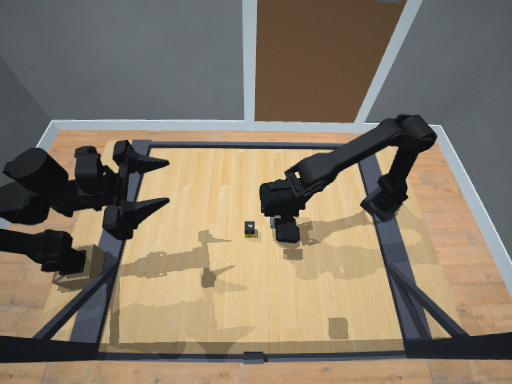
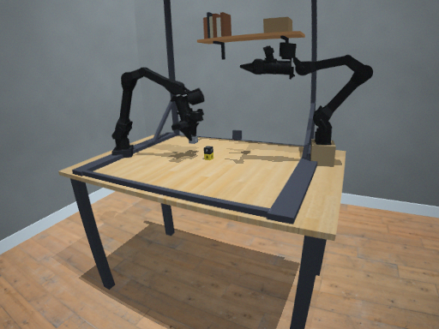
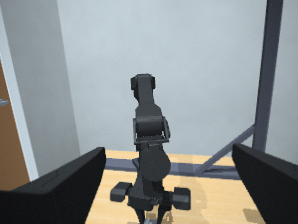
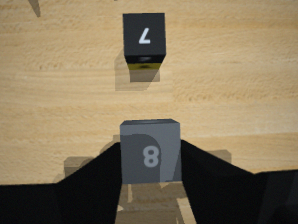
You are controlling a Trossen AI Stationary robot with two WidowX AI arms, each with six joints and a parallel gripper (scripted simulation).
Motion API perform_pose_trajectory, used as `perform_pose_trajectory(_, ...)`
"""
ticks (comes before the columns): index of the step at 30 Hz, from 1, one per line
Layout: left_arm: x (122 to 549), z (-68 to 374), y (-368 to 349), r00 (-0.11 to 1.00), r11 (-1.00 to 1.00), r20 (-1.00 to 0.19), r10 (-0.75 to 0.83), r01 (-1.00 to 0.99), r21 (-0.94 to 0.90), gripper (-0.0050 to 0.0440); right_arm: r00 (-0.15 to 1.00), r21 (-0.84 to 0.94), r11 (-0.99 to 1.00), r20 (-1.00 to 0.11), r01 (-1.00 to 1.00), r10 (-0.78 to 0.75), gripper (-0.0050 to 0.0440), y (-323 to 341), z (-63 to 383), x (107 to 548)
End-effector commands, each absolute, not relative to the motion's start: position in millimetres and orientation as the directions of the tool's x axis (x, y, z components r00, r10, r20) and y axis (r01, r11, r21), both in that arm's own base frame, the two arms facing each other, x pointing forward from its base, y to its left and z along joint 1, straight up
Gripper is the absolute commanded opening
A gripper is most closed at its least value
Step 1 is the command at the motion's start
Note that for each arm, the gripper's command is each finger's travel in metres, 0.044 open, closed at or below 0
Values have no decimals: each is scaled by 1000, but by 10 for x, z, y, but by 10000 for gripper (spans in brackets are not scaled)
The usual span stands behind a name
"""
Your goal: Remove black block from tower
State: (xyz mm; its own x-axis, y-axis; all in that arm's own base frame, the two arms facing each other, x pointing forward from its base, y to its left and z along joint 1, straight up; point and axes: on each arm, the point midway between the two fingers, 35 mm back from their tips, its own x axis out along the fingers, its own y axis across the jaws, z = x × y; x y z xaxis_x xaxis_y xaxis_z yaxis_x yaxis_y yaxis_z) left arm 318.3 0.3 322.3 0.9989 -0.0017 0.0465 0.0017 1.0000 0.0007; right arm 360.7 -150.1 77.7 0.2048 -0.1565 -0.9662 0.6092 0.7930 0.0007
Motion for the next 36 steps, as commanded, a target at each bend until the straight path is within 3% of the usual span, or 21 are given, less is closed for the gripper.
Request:
perform_pose_trajectory(1,3312,3042,28,1000,1000,3,-10,10,16,400,233,9,793,-958,610,-168,-50,-1512,882,3637)
perform_pose_trajectory(8,3713,2601,149,995,998,-88,-45,49,46,400,233,9,793,-958,610,-168,-50,-1512,882,3637)
perform_pose_trajectory(17,4128,1661,440,966,991,-235,-109,123,47,400,233,9,793,-958,610,-168,-50,-1512,882,3637)
perform_pose_trajectory(30,4168,450,630,921,985,-353,-162,172,-4,400,233,9,793,-958,610,-168,-50,-1512,882,3637)
perform_pose_trajectory(36,4202,159,626,928,985,-334,-163,174,2,400,233,9,793,-958,610,-168,-50,-1512,882,3637)
